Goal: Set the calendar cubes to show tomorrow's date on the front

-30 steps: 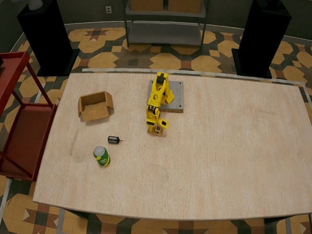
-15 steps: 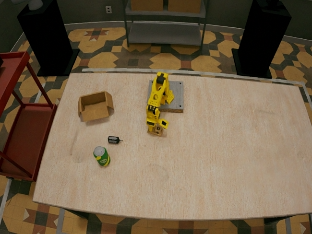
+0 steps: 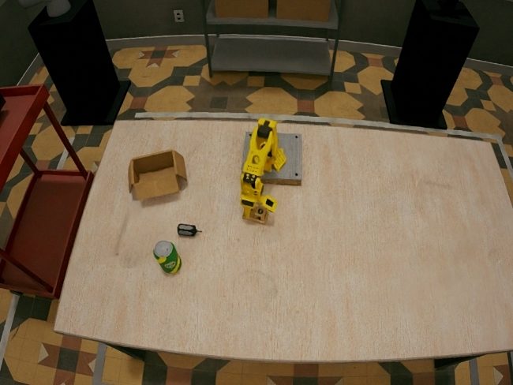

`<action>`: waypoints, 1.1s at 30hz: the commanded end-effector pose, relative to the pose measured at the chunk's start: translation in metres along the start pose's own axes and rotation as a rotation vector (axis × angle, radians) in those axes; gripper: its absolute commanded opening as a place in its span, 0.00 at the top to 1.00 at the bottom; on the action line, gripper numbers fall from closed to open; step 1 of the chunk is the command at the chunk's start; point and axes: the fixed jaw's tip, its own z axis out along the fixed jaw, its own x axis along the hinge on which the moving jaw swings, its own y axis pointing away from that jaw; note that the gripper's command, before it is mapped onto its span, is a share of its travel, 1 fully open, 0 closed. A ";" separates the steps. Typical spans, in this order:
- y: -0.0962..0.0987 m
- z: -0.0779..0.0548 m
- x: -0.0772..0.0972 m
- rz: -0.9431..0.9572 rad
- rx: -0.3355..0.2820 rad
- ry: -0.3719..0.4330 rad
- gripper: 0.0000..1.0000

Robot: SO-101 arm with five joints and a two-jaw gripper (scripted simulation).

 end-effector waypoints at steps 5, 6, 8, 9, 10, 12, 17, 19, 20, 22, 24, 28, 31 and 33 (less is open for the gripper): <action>0.003 0.003 0.000 -0.002 -0.016 -0.002 0.70; 0.003 0.003 0.000 -0.002 -0.016 -0.002 0.69; 0.003 0.003 0.000 -0.002 -0.016 -0.002 0.67; 0.003 0.003 0.000 -0.002 -0.016 -0.002 0.66; 0.003 0.003 0.000 -0.002 -0.016 -0.002 0.66; 0.003 0.003 0.000 -0.002 -0.016 -0.002 0.65; 0.003 0.003 0.000 -0.002 -0.016 -0.002 0.64; 0.003 0.003 0.000 -0.002 -0.016 -0.002 0.64; 0.003 0.003 0.000 -0.002 -0.016 -0.002 0.64; 0.003 0.003 0.000 -0.002 -0.016 -0.002 0.64; 0.003 0.001 0.000 -0.002 -0.016 -0.002 0.64; 0.002 -0.006 0.000 -0.002 -0.016 -0.002 0.64; 0.001 -0.015 0.000 -0.002 -0.016 -0.002 0.64; 0.000 -0.023 0.000 -0.002 -0.016 -0.002 0.64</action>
